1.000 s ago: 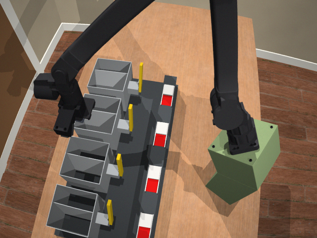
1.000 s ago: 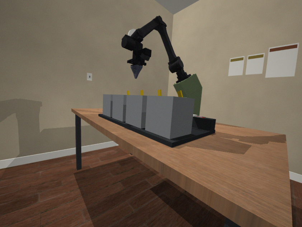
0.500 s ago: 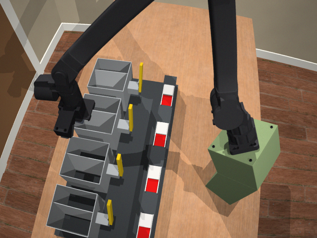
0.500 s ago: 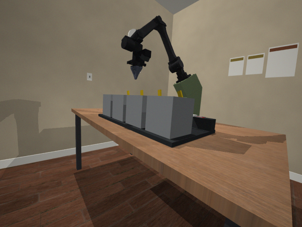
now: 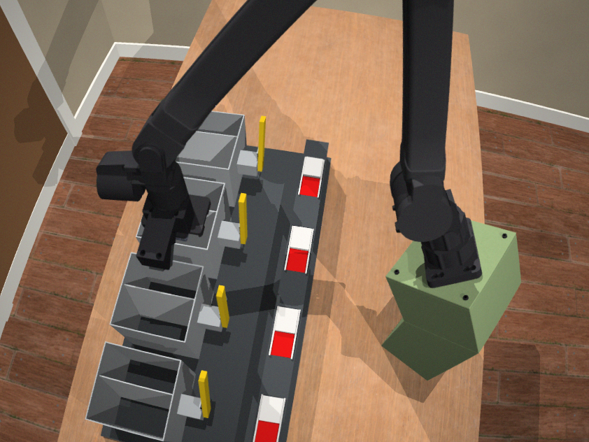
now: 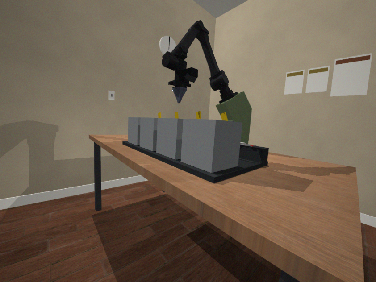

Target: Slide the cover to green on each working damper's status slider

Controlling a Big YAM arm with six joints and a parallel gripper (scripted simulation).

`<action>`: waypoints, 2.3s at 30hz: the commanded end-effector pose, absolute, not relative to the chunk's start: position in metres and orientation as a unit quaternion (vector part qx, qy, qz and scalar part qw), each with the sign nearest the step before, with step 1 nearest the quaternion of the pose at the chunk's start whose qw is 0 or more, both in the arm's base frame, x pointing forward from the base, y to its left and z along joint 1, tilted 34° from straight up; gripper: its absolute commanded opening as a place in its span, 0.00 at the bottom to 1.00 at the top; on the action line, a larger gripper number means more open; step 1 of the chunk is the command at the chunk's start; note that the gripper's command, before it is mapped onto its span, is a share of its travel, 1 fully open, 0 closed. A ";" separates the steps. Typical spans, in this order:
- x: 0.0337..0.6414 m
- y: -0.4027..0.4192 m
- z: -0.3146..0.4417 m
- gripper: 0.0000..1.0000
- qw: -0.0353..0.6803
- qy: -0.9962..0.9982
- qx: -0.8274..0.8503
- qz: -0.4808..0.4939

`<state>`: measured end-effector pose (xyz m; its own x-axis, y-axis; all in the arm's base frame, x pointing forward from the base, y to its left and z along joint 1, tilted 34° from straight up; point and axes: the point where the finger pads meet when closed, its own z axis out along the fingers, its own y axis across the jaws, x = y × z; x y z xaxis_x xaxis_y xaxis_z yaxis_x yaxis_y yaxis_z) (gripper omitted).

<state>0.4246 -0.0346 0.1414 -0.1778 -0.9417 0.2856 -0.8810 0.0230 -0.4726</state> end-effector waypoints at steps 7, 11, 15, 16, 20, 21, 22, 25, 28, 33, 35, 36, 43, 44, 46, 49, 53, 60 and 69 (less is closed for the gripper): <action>0.317 -0.030 0.091 0.00 0.068 0.713 -0.633 -0.293; 0.282 -0.029 0.071 0.00 0.062 0.713 -0.636 -0.289; 0.255 -0.029 0.057 0.00 0.057 0.713 -0.637 -0.286; 0.252 -0.029 0.055 0.00 0.057 0.713 -0.637 -0.286; 0.250 -0.032 0.054 0.00 0.056 0.717 -0.633 -0.286; 0.250 -0.034 0.054 0.00 0.055 0.719 -0.631 -0.286; 0.248 -0.034 0.049 0.00 0.047 0.720 -0.633 -0.281; 0.253 -0.035 0.048 0.00 0.053 0.717 -0.634 -0.285; 0.254 -0.035 0.046 0.00 0.052 0.714 -0.637 -0.285; 0.258 -0.038 0.039 0.00 0.052 0.714 -0.637 -0.285; 0.260 -0.040 0.034 0.00 0.052 0.714 -0.637 -0.285; 0.261 -0.041 0.032 0.00 0.052 0.714 -0.637 -0.285; 0.272 -0.051 0.009 0.00 0.052 0.714 -0.638 -0.284; 0.274 -0.052 0.006 0.00 0.052 0.714 -0.638 -0.284; 0.274 -0.052 0.006 0.00 0.052 0.714 -0.638 -0.284; 0.279 -0.056 -0.005 0.00 0.052 0.714 -0.638 -0.284; 0.286 -0.062 -0.020 0.00 0.051 0.714 -0.638 -0.284; 0.305 -0.073 -0.041 0.00 0.055 0.714 -0.636 -0.287; 0.314 -0.081 -0.061 0.00 0.055 0.714 -0.636 -0.287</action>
